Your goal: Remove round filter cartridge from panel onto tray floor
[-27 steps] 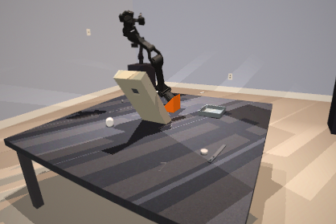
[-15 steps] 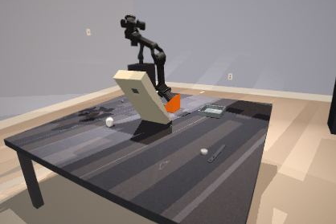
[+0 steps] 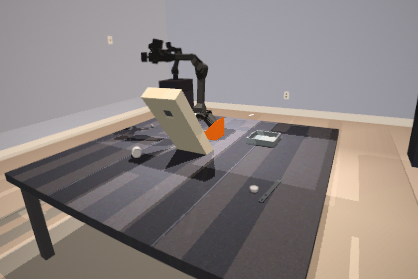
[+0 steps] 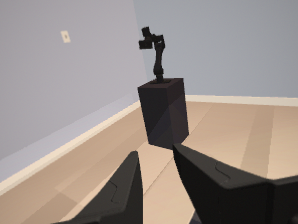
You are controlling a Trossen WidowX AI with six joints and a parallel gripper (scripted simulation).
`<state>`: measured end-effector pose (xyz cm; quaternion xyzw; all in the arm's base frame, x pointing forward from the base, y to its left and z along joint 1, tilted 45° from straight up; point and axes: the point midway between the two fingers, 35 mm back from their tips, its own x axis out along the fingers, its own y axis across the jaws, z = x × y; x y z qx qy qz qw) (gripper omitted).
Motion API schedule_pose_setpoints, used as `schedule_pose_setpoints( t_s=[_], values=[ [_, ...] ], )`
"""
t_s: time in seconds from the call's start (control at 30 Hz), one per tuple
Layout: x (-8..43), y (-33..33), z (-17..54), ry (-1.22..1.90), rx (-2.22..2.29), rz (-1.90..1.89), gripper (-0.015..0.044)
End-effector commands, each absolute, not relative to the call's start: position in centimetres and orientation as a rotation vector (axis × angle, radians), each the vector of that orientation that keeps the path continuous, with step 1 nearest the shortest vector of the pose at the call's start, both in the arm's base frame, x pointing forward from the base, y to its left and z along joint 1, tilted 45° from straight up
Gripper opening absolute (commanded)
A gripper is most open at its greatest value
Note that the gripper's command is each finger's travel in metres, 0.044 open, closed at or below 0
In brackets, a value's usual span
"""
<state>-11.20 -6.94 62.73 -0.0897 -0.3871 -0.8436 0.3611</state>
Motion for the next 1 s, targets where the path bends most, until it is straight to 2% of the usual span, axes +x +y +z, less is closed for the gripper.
schedule_pose_setpoints(
  t_s=[0.0,0.23,0.47,0.7,0.97],
  values=[
    [-8.2,-12.6,61.2,-0.842,-0.125,-2.070,0.0107],
    [0.7,-19.9,57.3,-0.558,0.012,-1.823,0.0107],
    [11.9,-22.0,52.2,-0.284,0.064,-1.549,0.0107],
    [22.7,-18.5,46.2,-0.032,0.038,-1.258,0.0107],
    [31.4,-9.2,38.8,0.210,-0.076,-0.920,0.0107]
  ],
)
